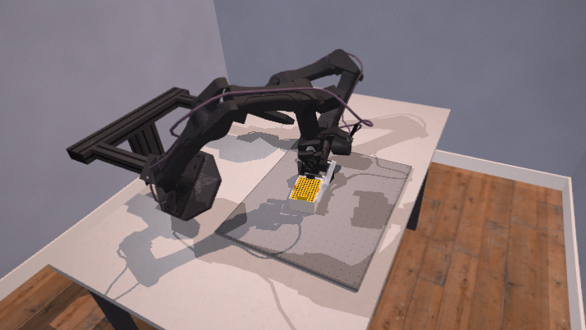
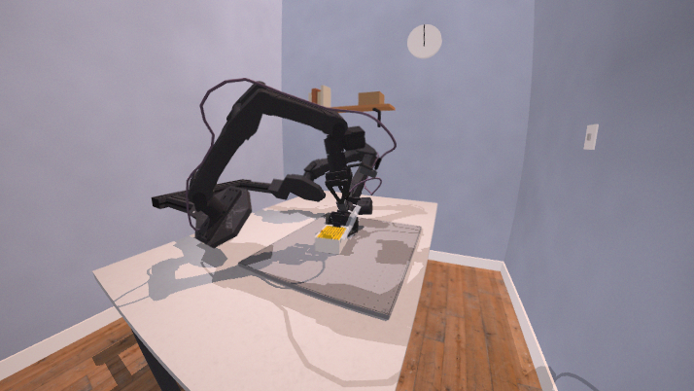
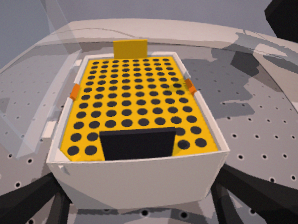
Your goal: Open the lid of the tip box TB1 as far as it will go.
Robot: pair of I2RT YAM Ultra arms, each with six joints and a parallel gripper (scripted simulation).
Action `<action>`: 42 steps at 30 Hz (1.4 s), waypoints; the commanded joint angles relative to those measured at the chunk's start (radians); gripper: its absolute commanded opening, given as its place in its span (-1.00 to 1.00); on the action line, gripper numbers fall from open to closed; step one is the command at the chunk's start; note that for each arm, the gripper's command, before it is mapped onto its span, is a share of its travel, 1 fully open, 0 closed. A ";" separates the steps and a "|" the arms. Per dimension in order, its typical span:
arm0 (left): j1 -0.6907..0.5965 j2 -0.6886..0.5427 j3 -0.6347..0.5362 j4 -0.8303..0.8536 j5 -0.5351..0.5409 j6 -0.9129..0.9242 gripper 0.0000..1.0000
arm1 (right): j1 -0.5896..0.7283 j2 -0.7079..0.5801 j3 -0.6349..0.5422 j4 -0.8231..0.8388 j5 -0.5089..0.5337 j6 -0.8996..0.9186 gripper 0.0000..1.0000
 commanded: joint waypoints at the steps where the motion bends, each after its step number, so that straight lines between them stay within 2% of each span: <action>1: -0.016 -0.009 0.006 -0.003 0.018 0.007 0.67 | 0.042 -0.105 -0.100 0.165 0.049 -0.153 1.00; 3: -0.016 -0.009 0.006 -0.003 0.018 0.007 0.67 | 0.046 -0.154 -0.172 0.235 0.055 -0.216 1.00; 5: -0.016 -0.009 0.006 -0.003 0.018 0.007 0.67 | 0.046 -0.154 -0.172 0.235 0.055 -0.216 1.00; 6: -0.016 -0.009 0.006 -0.003 0.018 0.007 0.67 | 0.045 -0.193 -0.240 0.305 0.051 -0.267 1.00; 12: -0.016 -0.009 0.006 -0.003 0.018 0.007 0.67 | 0.039 -0.311 -0.441 0.503 0.028 -0.445 1.00; 19: -0.016 -0.009 0.006 -0.003 0.018 0.007 0.67 | 0.030 -0.399 -0.590 0.654 0.005 -0.568 1.00; 25: -0.016 -0.009 0.006 -0.003 0.018 0.007 0.67 | 0.025 -0.415 -0.626 0.672 -0.004 -0.577 1.00; 42: -0.016 -0.009 0.006 -0.003 0.018 0.007 0.67 | 0.024 -0.407 -0.618 0.678 0.003 -0.579 1.00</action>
